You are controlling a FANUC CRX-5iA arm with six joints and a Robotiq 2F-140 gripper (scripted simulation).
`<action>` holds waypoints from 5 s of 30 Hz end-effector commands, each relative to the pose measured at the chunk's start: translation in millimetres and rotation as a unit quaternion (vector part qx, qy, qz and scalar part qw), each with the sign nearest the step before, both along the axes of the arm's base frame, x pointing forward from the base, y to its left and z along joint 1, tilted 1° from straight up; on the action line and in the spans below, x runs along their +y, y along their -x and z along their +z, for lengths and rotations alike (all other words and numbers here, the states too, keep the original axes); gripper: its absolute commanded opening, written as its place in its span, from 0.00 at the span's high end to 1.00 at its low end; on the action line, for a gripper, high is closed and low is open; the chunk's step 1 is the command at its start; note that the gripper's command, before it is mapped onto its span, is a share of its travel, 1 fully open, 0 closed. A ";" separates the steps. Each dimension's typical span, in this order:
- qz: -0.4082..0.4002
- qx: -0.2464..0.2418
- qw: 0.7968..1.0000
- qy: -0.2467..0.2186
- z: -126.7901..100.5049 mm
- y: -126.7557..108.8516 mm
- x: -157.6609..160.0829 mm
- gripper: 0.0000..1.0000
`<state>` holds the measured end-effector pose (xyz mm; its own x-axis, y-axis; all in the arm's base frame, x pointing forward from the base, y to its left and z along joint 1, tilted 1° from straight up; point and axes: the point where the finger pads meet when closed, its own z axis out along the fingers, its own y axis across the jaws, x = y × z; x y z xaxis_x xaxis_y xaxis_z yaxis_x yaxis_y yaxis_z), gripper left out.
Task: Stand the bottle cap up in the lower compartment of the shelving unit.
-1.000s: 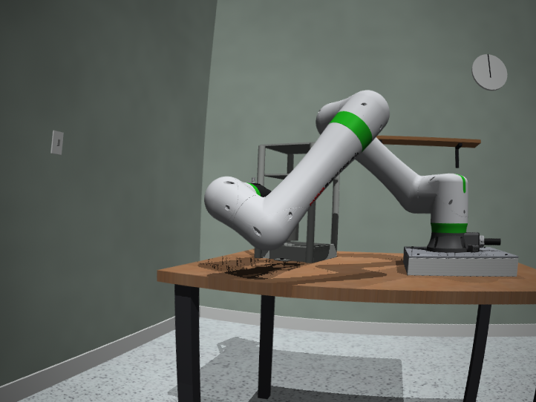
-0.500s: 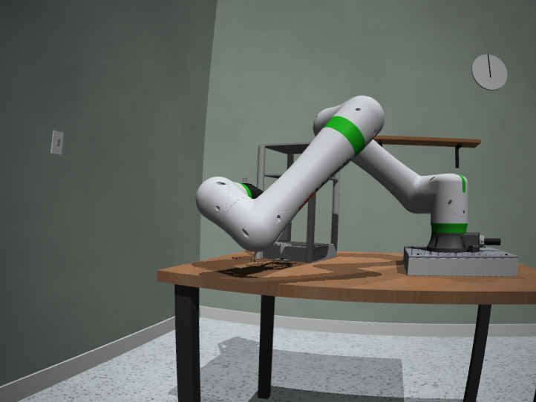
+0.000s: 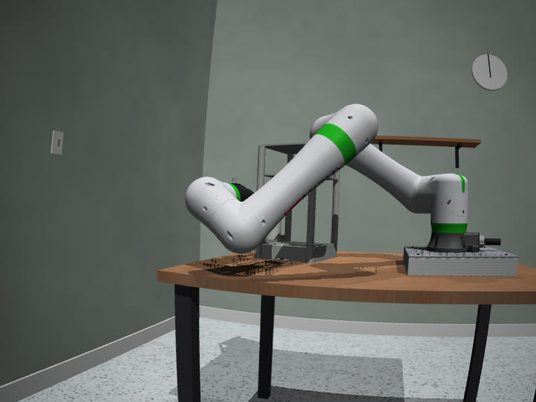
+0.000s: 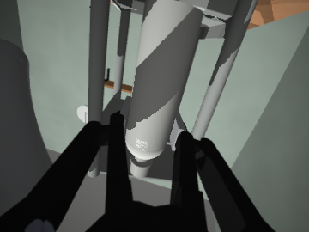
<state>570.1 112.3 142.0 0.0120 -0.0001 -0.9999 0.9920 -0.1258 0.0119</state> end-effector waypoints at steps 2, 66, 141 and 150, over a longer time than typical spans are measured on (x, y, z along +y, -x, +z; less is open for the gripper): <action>0.000 0.000 1.000 0.000 0.3 -5.0 -0.5 1.00; 0.000 0.000 1.000 0.000 0.2 0.6 -73.3 1.00; 0.000 0.000 1.000 0.000 0.1 9.9 -146.9 1.00; 0.000 0.000 1.000 0.000 0.1 9.9 -146.9 1.00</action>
